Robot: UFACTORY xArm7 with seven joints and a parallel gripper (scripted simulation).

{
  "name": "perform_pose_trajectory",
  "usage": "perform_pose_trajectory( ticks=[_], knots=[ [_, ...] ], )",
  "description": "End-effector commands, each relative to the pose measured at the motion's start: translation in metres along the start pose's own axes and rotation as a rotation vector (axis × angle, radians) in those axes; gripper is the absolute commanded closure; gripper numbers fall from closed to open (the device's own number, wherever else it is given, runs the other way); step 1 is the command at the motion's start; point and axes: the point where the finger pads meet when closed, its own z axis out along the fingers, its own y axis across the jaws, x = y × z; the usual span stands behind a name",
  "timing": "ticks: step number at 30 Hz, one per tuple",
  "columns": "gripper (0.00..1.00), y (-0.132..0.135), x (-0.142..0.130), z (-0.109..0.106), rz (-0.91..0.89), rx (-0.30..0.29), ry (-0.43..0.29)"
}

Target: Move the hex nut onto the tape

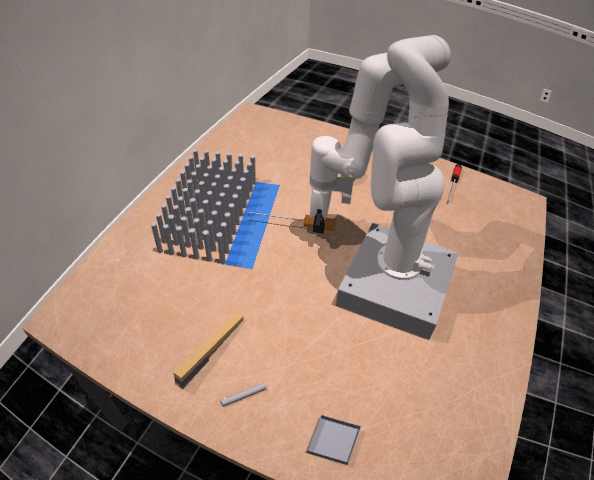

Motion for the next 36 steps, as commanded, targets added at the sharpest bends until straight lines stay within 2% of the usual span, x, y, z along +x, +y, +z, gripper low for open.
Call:
perform_pose_trajectory(
  ticks=[1,36],
  knots=[
    [1.00,-0.0006,-0.0011,-0.0052,-0.001,-0.012,0.001],
    [1.00,-0.0100,-0.0010,-0.0056,-0.001,-0.012,0.001]
  ],
)
